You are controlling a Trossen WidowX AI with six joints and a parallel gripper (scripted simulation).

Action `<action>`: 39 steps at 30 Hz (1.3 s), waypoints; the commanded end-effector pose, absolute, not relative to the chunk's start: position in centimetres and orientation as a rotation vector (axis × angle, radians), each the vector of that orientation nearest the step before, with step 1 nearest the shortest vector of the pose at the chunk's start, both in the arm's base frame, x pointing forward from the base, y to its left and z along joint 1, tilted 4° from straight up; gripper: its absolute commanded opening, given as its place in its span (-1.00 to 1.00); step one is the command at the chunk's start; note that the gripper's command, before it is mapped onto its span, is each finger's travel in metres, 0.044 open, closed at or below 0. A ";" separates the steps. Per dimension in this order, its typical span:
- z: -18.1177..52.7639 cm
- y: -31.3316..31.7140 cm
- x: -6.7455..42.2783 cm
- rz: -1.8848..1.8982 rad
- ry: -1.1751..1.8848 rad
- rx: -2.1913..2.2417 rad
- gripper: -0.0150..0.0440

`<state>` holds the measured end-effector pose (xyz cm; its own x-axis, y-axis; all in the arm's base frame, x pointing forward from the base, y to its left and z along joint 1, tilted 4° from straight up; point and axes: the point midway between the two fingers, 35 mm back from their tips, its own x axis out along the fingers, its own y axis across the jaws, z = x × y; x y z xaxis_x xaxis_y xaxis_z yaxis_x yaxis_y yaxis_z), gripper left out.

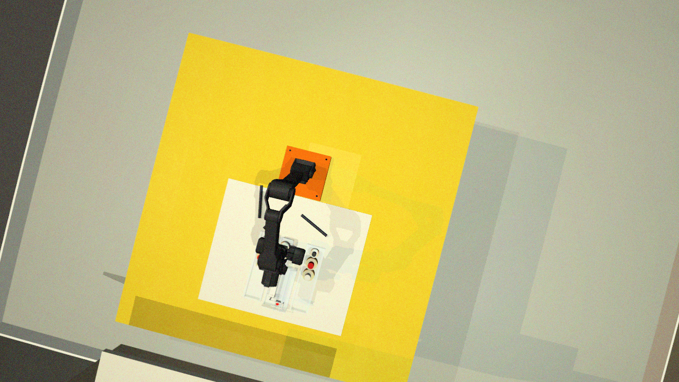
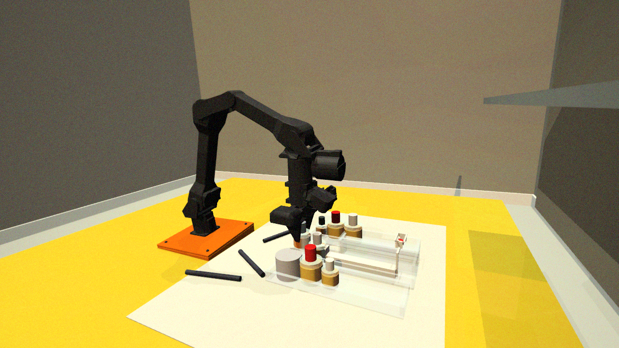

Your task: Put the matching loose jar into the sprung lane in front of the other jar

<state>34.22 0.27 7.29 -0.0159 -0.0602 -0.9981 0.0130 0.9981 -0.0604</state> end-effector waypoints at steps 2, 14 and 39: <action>7.4 0.2 34.9 -0.056 1.561 -0.043 -0.49; 7.0 0.2 34.9 -0.056 1.561 -0.043 -0.49; 6.3 0.2 34.8 -0.056 1.562 -0.043 -0.49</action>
<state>34.48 0.23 6.59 -0.0023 -0.0597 -0.9982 0.0137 0.9981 -0.0598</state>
